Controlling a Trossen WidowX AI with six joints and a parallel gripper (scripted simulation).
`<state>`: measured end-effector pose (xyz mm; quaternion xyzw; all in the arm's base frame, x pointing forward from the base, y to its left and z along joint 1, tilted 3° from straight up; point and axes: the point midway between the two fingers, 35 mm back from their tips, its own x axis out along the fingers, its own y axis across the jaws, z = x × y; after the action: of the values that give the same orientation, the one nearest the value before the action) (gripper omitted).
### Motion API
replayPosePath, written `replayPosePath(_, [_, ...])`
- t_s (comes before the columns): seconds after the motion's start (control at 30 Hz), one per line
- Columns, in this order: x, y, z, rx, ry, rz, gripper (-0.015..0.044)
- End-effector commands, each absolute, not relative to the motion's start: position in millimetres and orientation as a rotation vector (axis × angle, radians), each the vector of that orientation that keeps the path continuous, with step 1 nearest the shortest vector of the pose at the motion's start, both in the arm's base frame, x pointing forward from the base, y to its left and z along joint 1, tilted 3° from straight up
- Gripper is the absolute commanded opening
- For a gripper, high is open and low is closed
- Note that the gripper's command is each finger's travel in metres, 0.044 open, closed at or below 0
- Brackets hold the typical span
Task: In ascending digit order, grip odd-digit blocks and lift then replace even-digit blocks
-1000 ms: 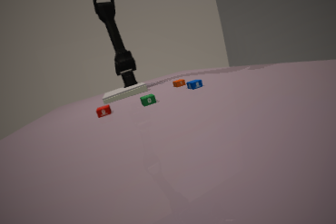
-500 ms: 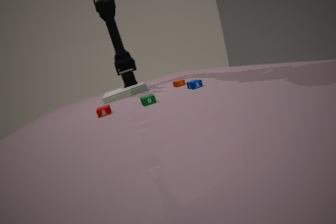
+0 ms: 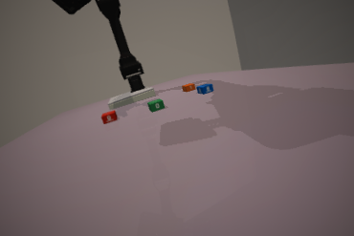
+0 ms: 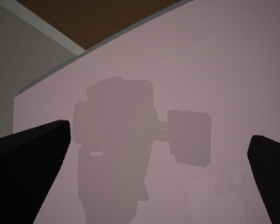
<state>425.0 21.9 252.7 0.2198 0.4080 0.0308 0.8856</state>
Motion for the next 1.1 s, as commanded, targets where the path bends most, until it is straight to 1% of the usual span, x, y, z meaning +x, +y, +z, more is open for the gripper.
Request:
replayPosePath(0.0, [390, -22, 195, 0.208, 1.099, -0.012, 0.0400])
replayPosePath(0.27, [313, -75, 146, -0.140, 1.517, 0.059, 0.0400])
replayPosePath(0.3, [310, -76, 145, -0.150, 1.531, 0.065, 0.0400])
replayPosePath(1.07, [310, -76, 145, -0.150, 1.531, 0.065, 0.0400])
